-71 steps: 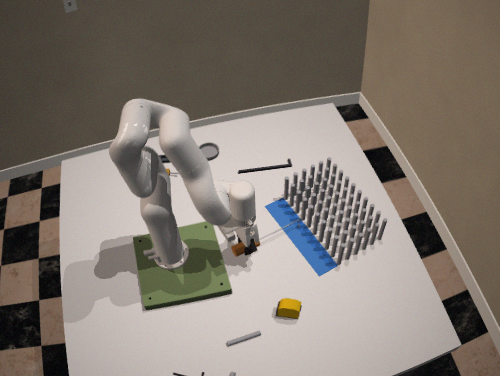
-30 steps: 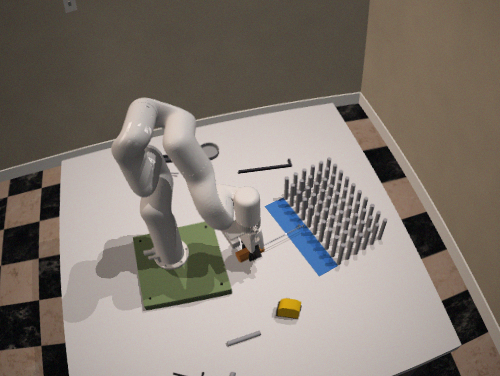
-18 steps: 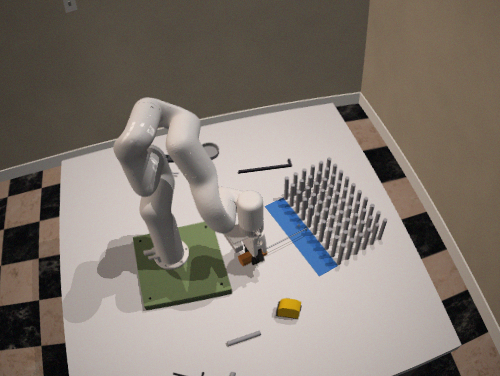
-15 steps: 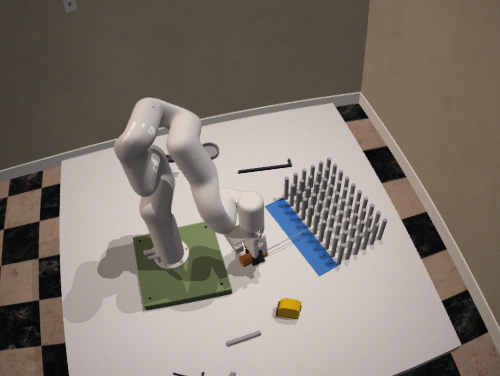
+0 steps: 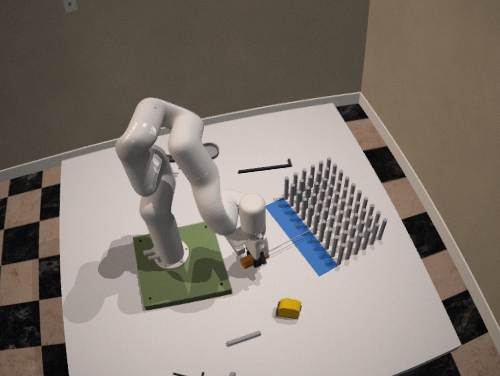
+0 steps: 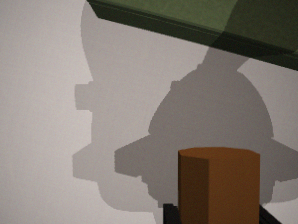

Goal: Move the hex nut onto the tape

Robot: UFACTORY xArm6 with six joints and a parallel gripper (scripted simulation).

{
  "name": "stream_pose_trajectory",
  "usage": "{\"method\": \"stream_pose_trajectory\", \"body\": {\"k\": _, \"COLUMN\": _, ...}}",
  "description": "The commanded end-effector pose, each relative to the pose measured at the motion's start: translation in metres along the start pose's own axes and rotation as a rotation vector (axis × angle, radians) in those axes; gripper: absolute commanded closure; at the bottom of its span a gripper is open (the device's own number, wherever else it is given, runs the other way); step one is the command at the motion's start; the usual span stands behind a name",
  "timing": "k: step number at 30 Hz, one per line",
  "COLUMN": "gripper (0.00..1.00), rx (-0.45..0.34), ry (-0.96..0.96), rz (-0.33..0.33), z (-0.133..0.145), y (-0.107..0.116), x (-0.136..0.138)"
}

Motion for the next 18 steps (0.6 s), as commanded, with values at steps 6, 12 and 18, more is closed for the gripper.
{"method": "stream_pose_trajectory", "body": {"k": 6, "gripper": 1.0, "rx": -0.003, "ry": 0.0, "rz": -0.002, "z": 0.001, "y": -0.0002, "x": -0.001}}
{"method": "stream_pose_trajectory", "body": {"k": 12, "gripper": 1.0, "rx": -0.003, "ry": 0.0, "rz": -0.002, "z": 0.001, "y": -0.0026, "x": -0.001}}
{"method": "stream_pose_trajectory", "body": {"k": 18, "gripper": 1.0, "rx": -0.003, "ry": 0.0, "rz": -0.002, "z": 0.001, "y": -0.0083, "x": -0.0009}}
Point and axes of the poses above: the point where the finger pads meet when closed, its own y axis back along the fingers, its own x axis across the jaws, z = x × y, the point moved 4 cm from there along y, back along the fingers, and after that the axes turned 4 degrees about y, right-handed, at the moved point
